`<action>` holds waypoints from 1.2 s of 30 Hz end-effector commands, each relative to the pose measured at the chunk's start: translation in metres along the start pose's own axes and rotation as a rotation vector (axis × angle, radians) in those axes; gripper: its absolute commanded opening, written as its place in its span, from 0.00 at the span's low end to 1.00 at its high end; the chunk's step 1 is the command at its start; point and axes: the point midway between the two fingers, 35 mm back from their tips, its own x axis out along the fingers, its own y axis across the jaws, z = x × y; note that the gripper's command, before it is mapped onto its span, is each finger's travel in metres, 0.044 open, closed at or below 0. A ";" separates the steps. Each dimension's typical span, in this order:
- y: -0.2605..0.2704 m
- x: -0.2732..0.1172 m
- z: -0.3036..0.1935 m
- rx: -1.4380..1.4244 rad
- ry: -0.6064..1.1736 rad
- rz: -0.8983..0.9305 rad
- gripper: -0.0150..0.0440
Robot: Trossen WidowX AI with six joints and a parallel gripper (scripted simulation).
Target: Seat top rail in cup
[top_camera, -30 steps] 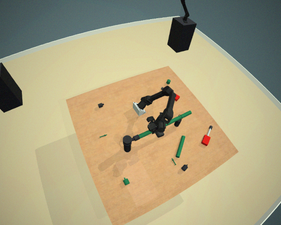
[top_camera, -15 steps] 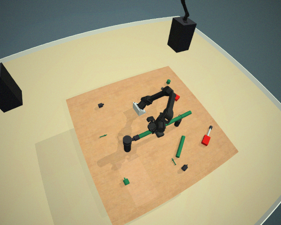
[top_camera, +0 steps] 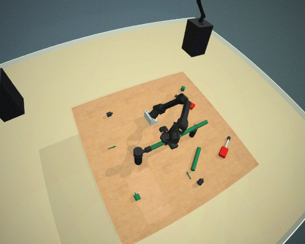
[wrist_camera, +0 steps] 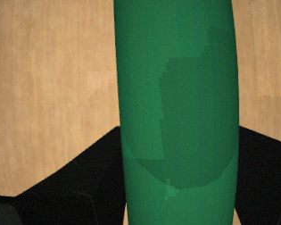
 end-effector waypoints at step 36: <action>0.000 -0.001 0.008 0.000 0.000 0.000 0.25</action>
